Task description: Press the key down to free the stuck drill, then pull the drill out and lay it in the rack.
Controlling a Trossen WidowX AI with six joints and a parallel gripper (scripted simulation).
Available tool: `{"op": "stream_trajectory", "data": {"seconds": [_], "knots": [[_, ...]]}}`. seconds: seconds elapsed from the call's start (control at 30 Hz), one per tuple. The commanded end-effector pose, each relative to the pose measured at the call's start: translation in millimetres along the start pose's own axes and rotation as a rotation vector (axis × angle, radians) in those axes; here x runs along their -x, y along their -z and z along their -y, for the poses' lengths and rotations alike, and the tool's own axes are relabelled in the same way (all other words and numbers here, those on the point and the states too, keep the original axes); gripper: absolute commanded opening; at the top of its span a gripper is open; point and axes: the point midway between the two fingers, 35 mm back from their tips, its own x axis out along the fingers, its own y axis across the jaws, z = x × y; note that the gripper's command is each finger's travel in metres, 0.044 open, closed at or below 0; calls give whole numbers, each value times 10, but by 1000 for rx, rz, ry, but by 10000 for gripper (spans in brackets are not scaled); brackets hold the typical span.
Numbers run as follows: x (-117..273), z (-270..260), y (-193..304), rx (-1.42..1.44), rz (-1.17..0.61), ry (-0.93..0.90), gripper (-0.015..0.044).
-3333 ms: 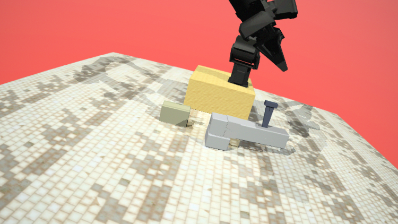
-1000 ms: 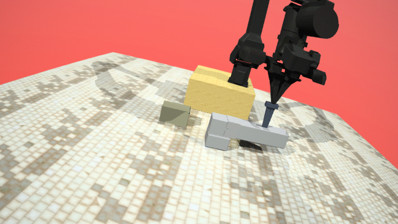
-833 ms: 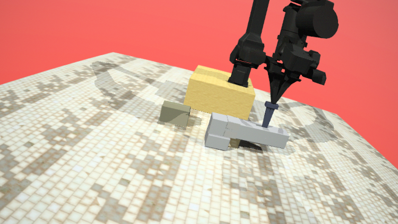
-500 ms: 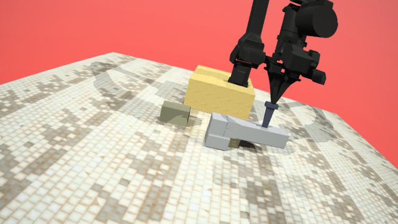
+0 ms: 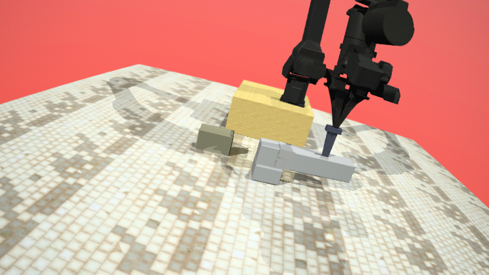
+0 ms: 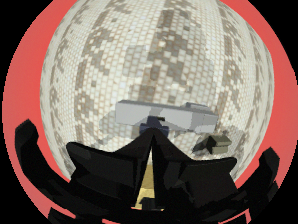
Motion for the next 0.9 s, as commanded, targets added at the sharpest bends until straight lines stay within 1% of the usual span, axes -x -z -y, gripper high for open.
{"op": "stream_trajectory", "data": {"seconds": [0.0,0.87], "knots": [[-167,-4,75,0,-45,3,0],[-273,-8,86,0,-45,3,0]]}}
